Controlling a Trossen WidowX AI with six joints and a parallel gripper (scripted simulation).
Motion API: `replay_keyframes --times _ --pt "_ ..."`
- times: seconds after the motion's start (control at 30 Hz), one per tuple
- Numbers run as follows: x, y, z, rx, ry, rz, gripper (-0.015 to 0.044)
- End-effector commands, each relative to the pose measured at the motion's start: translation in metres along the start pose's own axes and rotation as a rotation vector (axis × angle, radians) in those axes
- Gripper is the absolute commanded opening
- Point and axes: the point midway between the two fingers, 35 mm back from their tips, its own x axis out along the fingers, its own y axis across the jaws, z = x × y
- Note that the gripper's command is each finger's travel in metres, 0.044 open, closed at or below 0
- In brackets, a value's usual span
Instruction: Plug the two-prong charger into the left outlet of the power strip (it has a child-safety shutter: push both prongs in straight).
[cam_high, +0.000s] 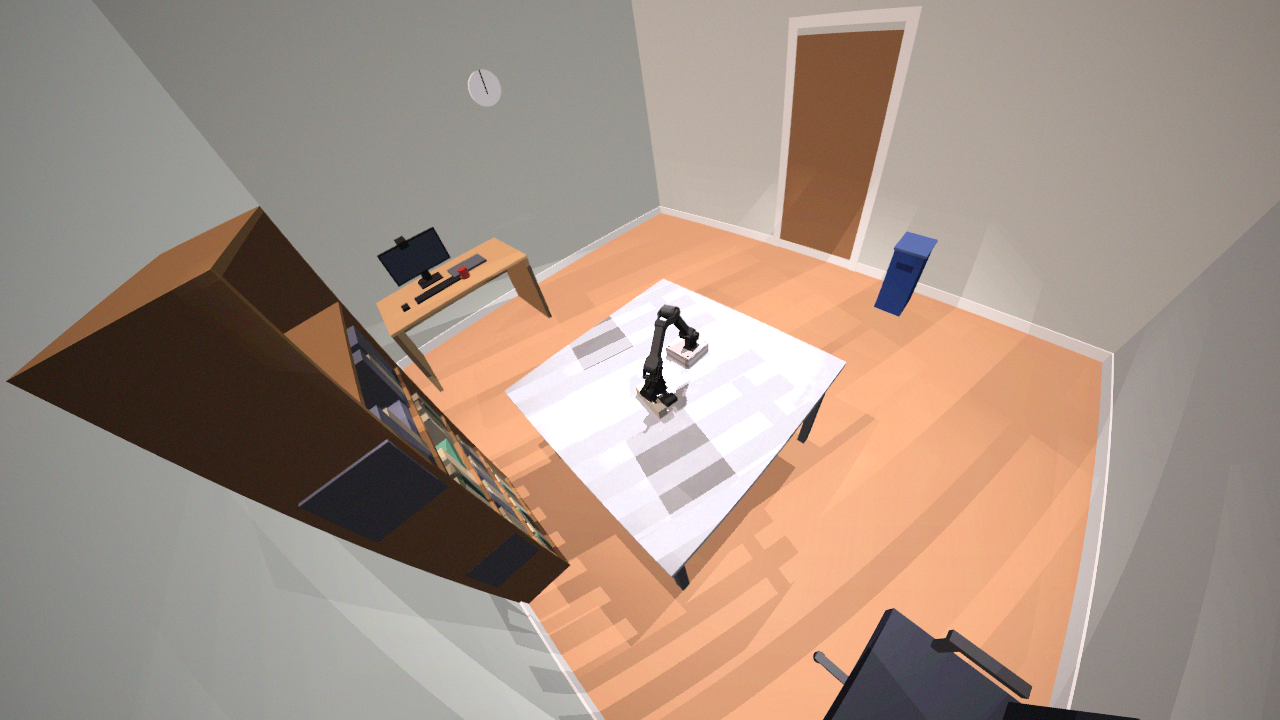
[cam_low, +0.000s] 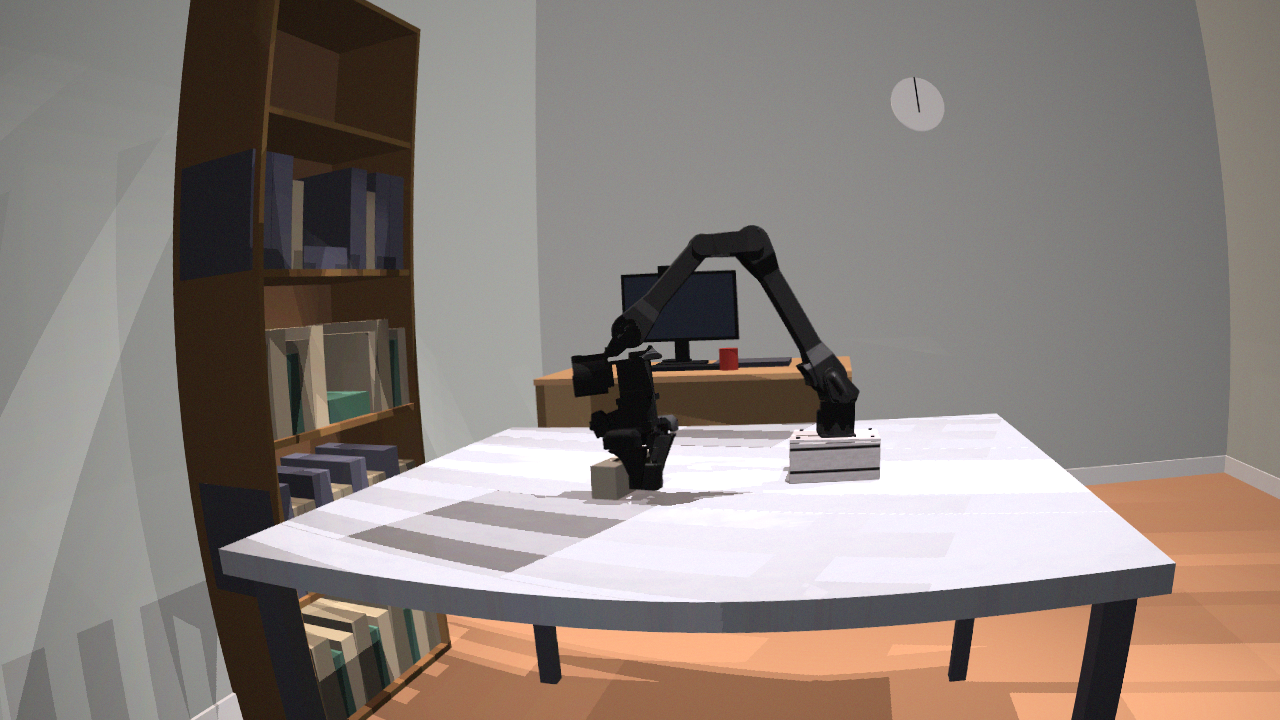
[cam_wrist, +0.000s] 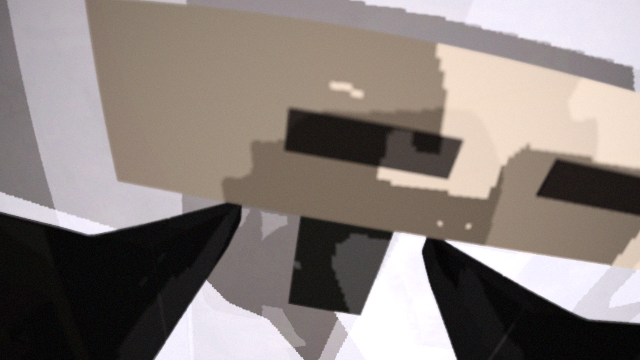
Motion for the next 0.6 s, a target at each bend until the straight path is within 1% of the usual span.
replay_keyframes --times 0.0,0.57 --pt "0.0014 -0.0008 -0.0023 0.004 0.000 -0.004 0.0440" --pt "0.0020 -0.0008 -0.0074 0.006 -0.010 -0.002 0.0440"
